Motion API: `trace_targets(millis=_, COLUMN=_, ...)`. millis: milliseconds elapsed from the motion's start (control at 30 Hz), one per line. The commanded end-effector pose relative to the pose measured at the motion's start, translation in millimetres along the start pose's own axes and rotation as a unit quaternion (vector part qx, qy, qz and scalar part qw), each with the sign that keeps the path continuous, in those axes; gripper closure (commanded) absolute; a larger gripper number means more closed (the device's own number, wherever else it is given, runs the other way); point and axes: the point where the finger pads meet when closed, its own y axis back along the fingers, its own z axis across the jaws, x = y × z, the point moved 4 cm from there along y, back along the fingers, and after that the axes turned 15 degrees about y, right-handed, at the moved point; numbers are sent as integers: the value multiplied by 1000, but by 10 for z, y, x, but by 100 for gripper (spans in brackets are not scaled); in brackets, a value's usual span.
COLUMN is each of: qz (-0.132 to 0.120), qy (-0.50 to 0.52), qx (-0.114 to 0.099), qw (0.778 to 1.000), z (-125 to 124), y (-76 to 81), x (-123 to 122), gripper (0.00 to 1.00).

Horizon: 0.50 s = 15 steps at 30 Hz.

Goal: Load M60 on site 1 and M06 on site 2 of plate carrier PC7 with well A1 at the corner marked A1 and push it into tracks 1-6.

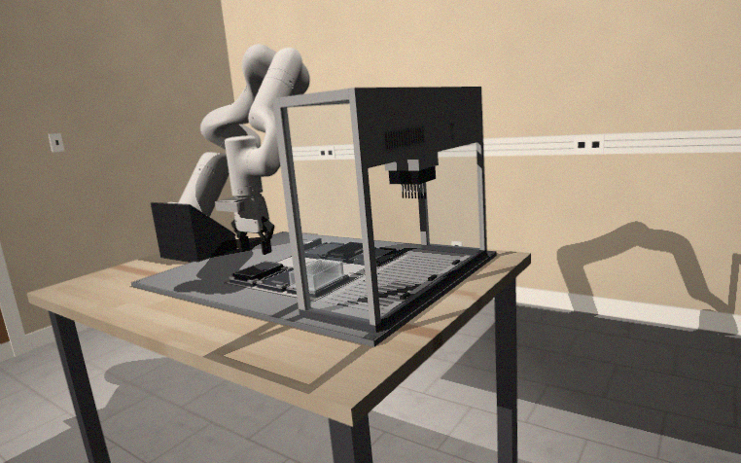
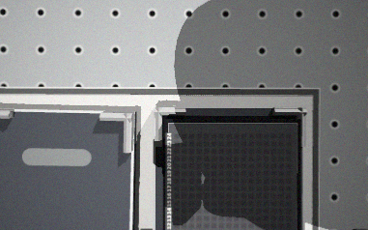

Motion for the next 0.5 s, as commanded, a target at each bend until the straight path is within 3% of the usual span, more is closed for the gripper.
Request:
trace_targets(millis=0, qz=1, qy=0, qx=1, qw=1000, z=-9, y=-42, x=6, gripper=0)
trace_targets(millis=467, qz=1, qy=0, qx=1, qw=1000, z=-9, y=-276, x=6, gripper=0)
